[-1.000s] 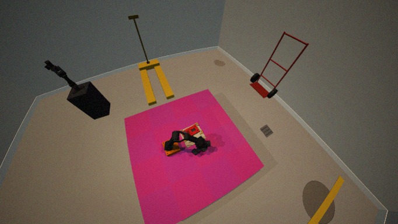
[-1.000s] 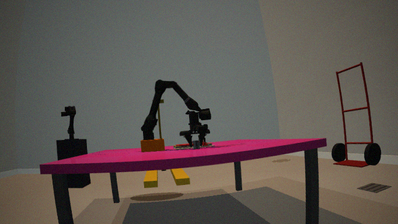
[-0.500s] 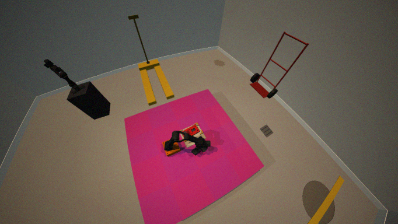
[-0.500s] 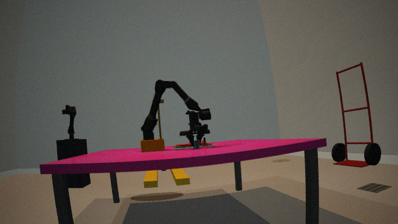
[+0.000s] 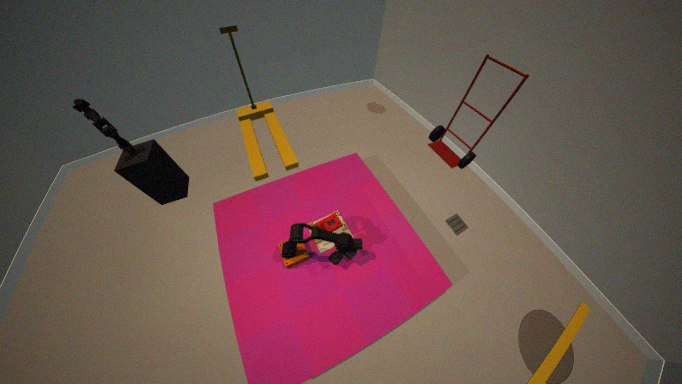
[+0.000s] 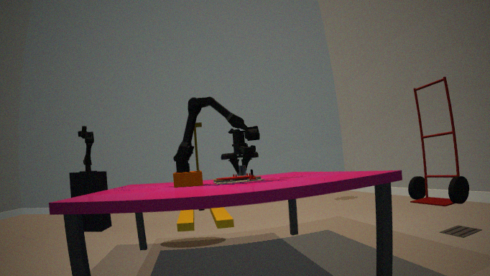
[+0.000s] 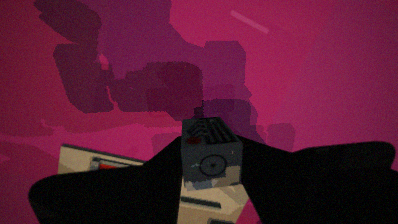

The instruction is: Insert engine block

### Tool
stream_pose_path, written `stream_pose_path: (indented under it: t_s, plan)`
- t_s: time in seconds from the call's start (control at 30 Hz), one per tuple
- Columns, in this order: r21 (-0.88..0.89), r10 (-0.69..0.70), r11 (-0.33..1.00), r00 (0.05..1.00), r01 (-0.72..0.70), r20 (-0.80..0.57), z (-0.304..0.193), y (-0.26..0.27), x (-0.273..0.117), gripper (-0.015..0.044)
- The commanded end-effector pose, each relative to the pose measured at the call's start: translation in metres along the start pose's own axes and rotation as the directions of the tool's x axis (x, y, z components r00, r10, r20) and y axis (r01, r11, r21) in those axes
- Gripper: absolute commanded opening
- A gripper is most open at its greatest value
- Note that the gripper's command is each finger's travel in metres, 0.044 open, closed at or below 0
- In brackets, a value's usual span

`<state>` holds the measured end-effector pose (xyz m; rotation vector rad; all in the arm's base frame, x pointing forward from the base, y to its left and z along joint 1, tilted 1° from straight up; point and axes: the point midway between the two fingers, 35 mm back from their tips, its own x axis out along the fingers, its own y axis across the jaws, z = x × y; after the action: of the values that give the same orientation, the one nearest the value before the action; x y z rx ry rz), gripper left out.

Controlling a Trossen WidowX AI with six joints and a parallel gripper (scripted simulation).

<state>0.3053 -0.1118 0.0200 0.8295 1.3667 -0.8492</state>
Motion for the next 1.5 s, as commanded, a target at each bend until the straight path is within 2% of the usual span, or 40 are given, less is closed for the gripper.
stream_pose_path:
  t_s: [0.0, 0.9, 1.0, 1.17, 1.47]
  plan:
    - [0.005, 0.010, 1.000, 1.000, -0.010, 0.008, 0.001, 0.002, -0.015, 0.0000]
    - [0.003, 0.002, 1.000, 1.000, -0.002, 0.006, -0.012, -0.004, -0.097, 0.0000]
    - [0.003, 0.002, 1.000, 1.000, -0.002, 0.006, -0.012, -0.004, -0.095, 0.0000]
    - [0.003, 0.002, 1.000, 1.000, -0.002, 0.006, -0.012, -0.004, -0.070, 0.0000]
    - [0.003, 0.001, 1.000, 0.998, -0.001, 0.060, -0.015, -0.004, -0.074, 0.0000]
